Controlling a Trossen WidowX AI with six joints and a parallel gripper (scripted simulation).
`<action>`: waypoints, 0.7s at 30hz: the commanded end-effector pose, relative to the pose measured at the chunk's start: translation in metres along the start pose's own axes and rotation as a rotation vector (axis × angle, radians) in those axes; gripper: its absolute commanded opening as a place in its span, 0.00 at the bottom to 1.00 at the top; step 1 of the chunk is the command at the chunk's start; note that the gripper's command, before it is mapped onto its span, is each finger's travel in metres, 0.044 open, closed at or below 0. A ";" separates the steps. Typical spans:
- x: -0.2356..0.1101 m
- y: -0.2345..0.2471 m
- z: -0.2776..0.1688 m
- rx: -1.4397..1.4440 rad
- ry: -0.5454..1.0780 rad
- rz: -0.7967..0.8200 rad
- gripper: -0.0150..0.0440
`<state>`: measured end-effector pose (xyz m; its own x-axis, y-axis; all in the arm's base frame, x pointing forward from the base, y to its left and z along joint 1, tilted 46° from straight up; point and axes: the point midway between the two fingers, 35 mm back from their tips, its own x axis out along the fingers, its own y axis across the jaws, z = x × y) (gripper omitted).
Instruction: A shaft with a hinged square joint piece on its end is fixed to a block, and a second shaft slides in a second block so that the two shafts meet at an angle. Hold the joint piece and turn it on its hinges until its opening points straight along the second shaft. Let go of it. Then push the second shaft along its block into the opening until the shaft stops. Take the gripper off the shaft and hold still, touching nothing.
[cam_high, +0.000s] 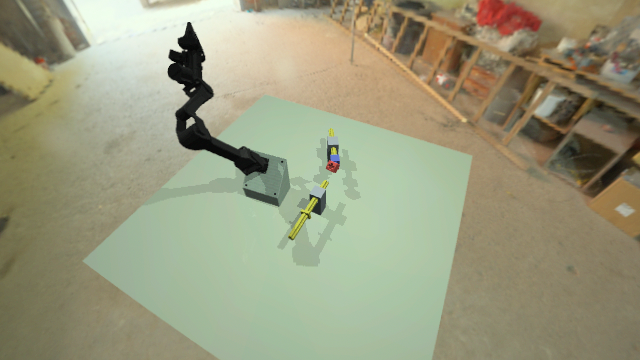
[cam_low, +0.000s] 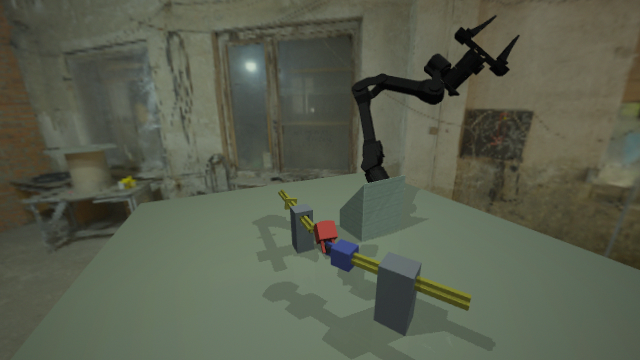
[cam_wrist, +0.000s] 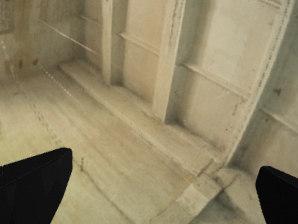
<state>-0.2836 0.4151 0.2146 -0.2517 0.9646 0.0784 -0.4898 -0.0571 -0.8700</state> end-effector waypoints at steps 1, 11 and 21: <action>0.000 0.000 0.000 0.000 0.000 0.000 0.98; 0.019 0.001 -0.066 0.060 0.175 0.054 1.00; 0.027 -0.012 -0.147 0.119 0.393 0.070 1.00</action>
<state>-0.1843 0.4701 0.1637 -0.0208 0.9888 -0.1479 -0.5521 -0.1347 -0.8228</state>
